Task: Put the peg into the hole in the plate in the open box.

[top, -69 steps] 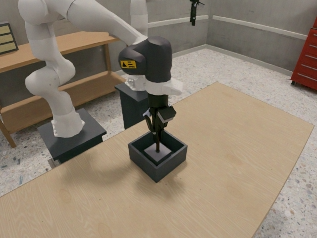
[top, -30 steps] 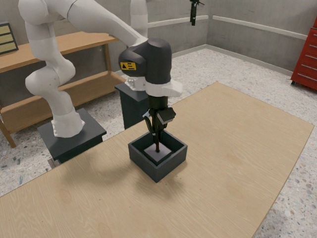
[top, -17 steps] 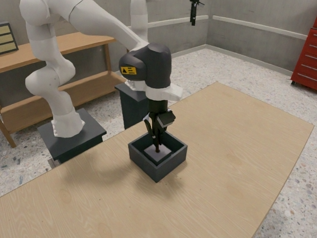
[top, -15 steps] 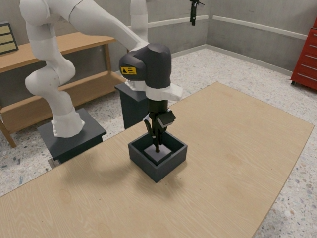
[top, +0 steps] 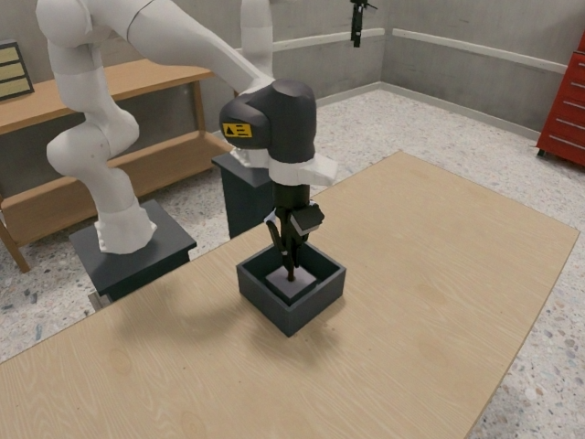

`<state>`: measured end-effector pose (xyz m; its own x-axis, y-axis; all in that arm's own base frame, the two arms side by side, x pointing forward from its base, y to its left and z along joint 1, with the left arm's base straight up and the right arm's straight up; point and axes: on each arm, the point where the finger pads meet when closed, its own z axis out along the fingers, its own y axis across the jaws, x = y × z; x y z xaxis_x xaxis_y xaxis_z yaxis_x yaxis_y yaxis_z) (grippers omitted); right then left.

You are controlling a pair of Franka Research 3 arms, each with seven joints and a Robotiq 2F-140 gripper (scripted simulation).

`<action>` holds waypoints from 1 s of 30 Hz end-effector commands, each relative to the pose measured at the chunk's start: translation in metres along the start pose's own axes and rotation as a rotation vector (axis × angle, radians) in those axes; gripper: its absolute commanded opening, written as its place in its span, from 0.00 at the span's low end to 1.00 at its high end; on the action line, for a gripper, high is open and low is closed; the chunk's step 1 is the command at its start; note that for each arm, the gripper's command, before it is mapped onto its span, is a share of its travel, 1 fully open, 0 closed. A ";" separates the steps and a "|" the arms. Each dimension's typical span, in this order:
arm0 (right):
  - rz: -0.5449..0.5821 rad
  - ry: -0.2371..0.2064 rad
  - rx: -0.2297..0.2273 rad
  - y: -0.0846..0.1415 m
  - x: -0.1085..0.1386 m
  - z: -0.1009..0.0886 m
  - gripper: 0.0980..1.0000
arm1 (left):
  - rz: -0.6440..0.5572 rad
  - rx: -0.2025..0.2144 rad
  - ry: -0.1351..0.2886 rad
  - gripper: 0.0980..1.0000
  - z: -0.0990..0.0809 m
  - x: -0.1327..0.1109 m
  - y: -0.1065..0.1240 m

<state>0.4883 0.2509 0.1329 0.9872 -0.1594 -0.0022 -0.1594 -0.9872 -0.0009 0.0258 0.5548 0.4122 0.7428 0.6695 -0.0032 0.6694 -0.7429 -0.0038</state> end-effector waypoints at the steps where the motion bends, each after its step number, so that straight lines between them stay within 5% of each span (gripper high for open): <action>1: 0.000 0.002 -0.001 0.001 0.001 0.001 0.00 | -0.005 -0.004 0.003 1.00 -0.001 -0.001 0.001; 30: 0.000 0.002 -0.001 0.001 0.001 0.020 0.00 | -0.005 -0.004 0.003 1.00 -0.001 -0.001 0.001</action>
<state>0.4869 0.2500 0.1162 0.9874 -0.1579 -0.0064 -0.1579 -0.9875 0.0020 0.0258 0.5548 0.4122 0.7428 0.6695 -0.0032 0.6694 -0.7429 -0.0038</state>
